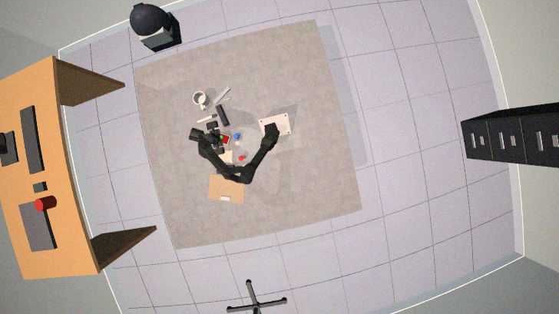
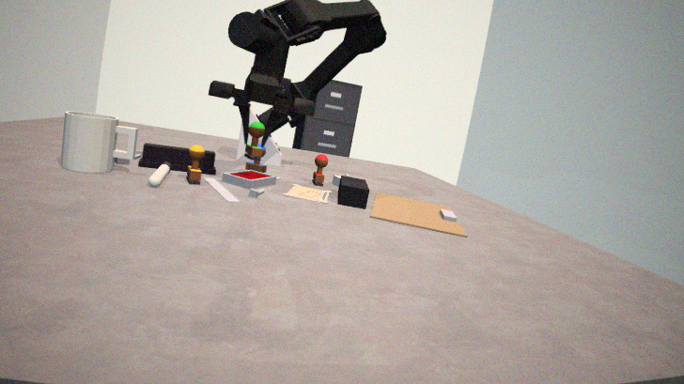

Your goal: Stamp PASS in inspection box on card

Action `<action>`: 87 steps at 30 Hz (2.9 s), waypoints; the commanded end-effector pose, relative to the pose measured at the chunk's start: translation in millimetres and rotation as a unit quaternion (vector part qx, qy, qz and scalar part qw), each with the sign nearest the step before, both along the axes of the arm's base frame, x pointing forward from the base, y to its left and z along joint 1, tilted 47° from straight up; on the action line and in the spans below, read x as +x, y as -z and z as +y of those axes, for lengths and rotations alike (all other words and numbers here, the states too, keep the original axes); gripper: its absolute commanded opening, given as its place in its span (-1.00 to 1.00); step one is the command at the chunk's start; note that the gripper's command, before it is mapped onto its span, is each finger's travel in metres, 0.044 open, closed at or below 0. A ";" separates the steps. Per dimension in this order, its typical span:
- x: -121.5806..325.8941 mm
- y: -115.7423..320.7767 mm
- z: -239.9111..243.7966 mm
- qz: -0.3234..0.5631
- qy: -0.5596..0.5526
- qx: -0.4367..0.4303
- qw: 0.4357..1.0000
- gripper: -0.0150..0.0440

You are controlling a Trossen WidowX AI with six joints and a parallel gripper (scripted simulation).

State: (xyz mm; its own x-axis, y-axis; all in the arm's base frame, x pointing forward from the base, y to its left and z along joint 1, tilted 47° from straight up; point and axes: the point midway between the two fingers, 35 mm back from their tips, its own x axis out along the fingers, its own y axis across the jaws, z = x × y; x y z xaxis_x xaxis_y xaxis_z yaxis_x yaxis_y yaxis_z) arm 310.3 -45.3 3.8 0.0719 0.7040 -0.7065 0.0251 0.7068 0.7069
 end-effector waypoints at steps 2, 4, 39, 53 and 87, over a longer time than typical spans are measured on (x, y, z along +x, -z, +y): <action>0.2 2.9 4.7 0.002 0.002 0.003 1.000 -0.49; 0.3 3.8 5.7 0.002 0.002 0.003 1.000 -0.49; 0.7 18.8 22.9 0.001 0.001 0.005 1.000 -0.49; 0.8 20.1 24.4 -0.001 -0.001 0.004 1.000 -0.49; 1.1 23.2 27.7 -0.001 -0.001 0.005 1.000 -0.49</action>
